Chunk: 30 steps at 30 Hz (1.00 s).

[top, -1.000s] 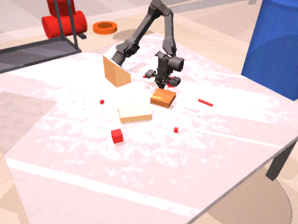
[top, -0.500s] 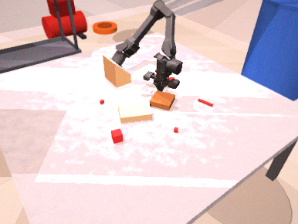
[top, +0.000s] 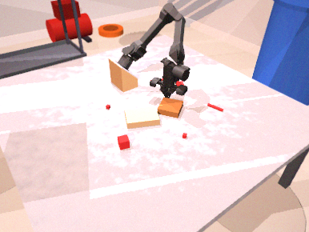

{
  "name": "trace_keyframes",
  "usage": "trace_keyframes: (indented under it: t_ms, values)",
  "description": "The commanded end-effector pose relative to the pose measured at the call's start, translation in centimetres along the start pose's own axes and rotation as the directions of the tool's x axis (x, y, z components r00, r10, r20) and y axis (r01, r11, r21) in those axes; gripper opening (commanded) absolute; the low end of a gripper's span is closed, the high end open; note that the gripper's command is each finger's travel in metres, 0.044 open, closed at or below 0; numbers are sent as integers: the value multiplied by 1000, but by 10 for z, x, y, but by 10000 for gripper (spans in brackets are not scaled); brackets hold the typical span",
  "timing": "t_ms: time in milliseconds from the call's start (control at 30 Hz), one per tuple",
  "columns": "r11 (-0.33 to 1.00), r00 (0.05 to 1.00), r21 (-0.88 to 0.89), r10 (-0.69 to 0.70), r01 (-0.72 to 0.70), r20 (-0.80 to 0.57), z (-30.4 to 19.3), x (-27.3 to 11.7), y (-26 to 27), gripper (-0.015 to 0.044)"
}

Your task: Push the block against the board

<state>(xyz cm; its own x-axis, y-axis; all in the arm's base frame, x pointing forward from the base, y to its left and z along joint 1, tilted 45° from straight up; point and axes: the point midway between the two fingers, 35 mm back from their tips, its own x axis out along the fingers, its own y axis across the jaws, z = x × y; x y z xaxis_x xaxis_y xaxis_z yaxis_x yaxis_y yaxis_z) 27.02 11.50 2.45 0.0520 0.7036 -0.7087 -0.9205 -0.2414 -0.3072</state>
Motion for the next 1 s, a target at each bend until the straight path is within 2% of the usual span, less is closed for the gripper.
trace_keyframes:
  t_ms: [0,533,967]
  values:
    - [1000,1000,0,4,-4,-3,-8,1,-1,0]
    - [1000,1000,0,4,-4,-4,-30,1,-7,0]
    - [1000,1000,0,3,-3,-2,-13,1,-8,0]
